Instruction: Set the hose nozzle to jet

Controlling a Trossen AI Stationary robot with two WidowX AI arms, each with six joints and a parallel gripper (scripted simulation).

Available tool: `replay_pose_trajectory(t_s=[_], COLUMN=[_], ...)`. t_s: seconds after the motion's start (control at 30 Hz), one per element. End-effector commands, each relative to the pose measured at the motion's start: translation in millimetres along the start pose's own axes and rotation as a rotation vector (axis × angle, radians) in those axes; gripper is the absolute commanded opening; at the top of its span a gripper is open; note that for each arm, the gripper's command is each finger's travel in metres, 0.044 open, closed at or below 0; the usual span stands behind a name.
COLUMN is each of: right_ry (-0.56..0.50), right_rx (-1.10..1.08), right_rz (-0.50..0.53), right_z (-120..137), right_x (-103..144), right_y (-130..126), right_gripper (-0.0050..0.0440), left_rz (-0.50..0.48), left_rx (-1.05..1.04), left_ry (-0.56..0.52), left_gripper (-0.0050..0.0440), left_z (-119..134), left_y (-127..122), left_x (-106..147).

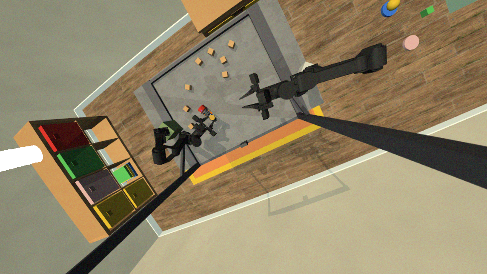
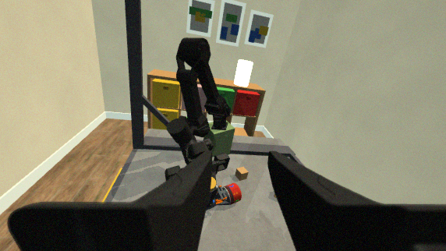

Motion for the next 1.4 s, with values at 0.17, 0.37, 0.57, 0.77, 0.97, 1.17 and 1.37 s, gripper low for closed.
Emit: replay_pose_trajectory(t_s=[0.17,0.37,0.57,0.77,0.97,1.17,1.37], right_ry=[-0.018,-0.018,-0.018,-0.018,-0.018,-0.018,-0.018], right_rx=[0.002,0.002,0.002,0.002,0.002,0.002,0.002], right_rz=[0.001,0.001,0.001,0.001,0.001,0.001,0.001], right_z=[-5,-5,-5,-5,-5,-5,-5], right_x=[1,1,1,1,1,1,1], right_y=[0,0,0,0,0,0,0], right_gripper=[0.0172,0.0172,0.0172,0.0172,0.0172,0.0172,0.0172], left_rz=[0.009,0.016,0.021,0.025,0.025,0.025,0.032], left_rx=[0.041,0.041,0.04,0.041,0.041,0.041,0.046], left_ry=[0.075,0.151,0.196,0.23,0.23,0.23,0.3], left_gripper=[0.0167,0.0167,0.0167,0.0167,0.0167,0.0167,0.0167], left_z=[-19,-29,-35,-41,-43,-43,-53], left_y=[0,0,0,0,0,-1,0], left_x=[-12,-22,-28,-33,-33,-33,-45])
Point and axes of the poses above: on each arm, the point midway between the two fingers, 35 mm back from their tips, its own x axis back along the fingers, its own y axis across the jaws, z = x × y, the point moved 10 cm from there along x, back along the fingers, and after that the axes turned 4 degrees about -x, right-handed, at the moved point
